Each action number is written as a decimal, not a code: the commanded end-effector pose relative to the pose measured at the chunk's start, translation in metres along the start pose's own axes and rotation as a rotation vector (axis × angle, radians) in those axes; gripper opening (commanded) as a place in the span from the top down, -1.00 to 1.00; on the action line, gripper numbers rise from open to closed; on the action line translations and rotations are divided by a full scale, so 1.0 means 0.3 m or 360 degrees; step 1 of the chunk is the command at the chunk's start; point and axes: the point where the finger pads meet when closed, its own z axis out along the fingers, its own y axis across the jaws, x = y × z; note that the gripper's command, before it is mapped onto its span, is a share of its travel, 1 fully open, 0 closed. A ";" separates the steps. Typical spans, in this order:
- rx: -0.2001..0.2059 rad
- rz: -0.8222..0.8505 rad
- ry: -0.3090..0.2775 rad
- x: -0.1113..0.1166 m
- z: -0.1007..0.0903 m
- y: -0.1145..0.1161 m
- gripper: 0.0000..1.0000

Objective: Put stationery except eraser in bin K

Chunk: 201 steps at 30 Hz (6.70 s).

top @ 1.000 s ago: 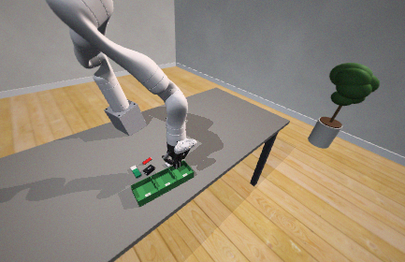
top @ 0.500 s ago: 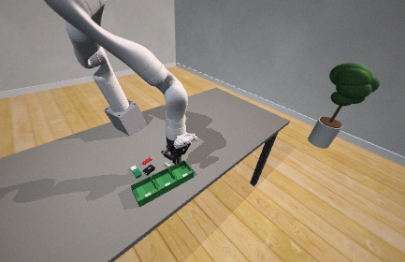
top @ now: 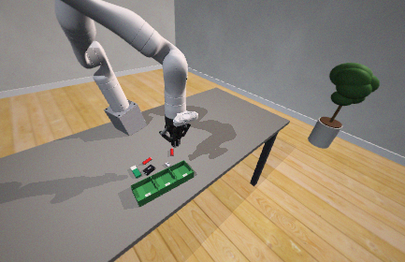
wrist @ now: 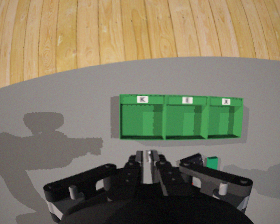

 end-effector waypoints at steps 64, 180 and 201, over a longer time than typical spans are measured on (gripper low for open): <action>0.0002 -0.0155 0.0059 -0.173 0.291 0.048 0.41; 0.0002 -0.0155 0.0059 -0.167 0.505 0.046 0.80; 0.0002 -0.0155 0.0059 -0.173 0.328 0.047 0.80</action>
